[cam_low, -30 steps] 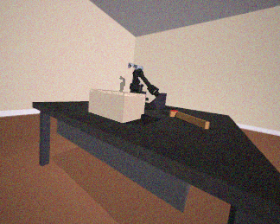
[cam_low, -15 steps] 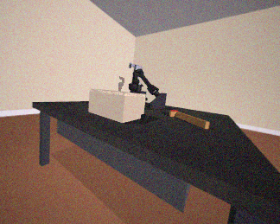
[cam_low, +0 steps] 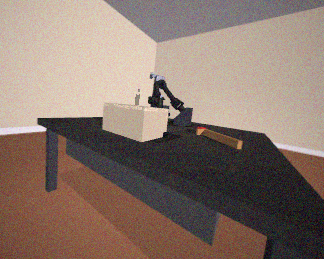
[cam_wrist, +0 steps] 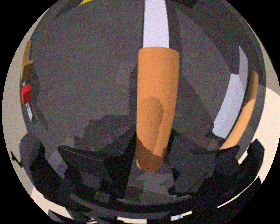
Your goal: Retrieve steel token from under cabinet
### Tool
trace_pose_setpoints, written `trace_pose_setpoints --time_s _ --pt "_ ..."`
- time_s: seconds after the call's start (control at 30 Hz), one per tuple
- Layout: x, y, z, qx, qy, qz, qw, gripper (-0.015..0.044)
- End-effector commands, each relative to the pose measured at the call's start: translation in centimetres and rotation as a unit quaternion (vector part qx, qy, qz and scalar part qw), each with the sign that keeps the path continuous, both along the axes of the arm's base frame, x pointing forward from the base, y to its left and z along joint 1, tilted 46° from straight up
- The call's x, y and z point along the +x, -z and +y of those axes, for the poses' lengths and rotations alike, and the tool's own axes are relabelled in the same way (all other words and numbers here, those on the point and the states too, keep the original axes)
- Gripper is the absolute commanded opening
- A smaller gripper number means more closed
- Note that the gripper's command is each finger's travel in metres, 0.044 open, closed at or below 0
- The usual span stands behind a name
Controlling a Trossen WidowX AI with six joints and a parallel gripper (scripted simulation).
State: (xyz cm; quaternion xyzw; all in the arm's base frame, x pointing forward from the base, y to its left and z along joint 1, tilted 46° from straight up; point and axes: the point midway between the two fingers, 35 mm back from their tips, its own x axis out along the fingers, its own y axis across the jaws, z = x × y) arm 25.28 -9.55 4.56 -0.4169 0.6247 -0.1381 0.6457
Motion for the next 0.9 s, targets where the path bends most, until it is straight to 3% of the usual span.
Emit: trace_pose_setpoints --time_s 0.0,0.6,0.87 --pt "0.14 -0.45 -0.26 -0.002 0.005 -0.008 1.000 0.0000" --pt "0.30 -0.94 -0.69 -0.002 0.004 -0.008 1.000 0.0000" --pt "0.17 -0.61 -0.56 0.000 0.001 -0.001 1.000 0.0200"
